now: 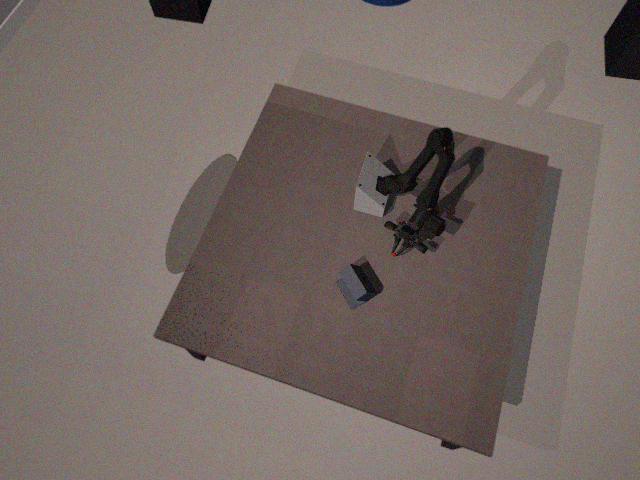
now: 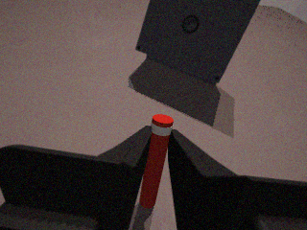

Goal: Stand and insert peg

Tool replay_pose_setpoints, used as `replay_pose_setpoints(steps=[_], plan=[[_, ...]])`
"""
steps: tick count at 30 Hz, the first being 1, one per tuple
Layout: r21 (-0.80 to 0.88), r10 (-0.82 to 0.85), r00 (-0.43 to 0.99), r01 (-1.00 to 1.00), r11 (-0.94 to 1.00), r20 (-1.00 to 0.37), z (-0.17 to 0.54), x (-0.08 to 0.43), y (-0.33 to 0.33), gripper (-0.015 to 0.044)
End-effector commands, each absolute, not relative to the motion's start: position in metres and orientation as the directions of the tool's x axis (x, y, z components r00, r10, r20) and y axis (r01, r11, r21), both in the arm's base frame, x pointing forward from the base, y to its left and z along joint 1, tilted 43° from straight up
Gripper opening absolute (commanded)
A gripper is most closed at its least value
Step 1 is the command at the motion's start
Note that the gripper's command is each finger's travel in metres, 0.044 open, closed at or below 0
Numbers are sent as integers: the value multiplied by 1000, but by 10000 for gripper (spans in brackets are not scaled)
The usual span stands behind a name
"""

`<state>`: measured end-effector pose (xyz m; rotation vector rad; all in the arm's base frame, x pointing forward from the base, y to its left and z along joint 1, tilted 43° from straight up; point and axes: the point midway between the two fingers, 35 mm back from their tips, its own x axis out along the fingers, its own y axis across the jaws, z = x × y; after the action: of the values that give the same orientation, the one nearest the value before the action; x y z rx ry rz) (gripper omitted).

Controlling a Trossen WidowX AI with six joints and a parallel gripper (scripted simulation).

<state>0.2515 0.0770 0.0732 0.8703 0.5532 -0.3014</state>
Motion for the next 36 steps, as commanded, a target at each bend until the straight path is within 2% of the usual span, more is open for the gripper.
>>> replay_pose_setpoints(steps=[1, 36], plan=[[638, -59, 831, 469, 611, -554, 73, 248, 77, 49], [638, -293, 881, 471, 609, -371, 75, 228, 89, 49]])
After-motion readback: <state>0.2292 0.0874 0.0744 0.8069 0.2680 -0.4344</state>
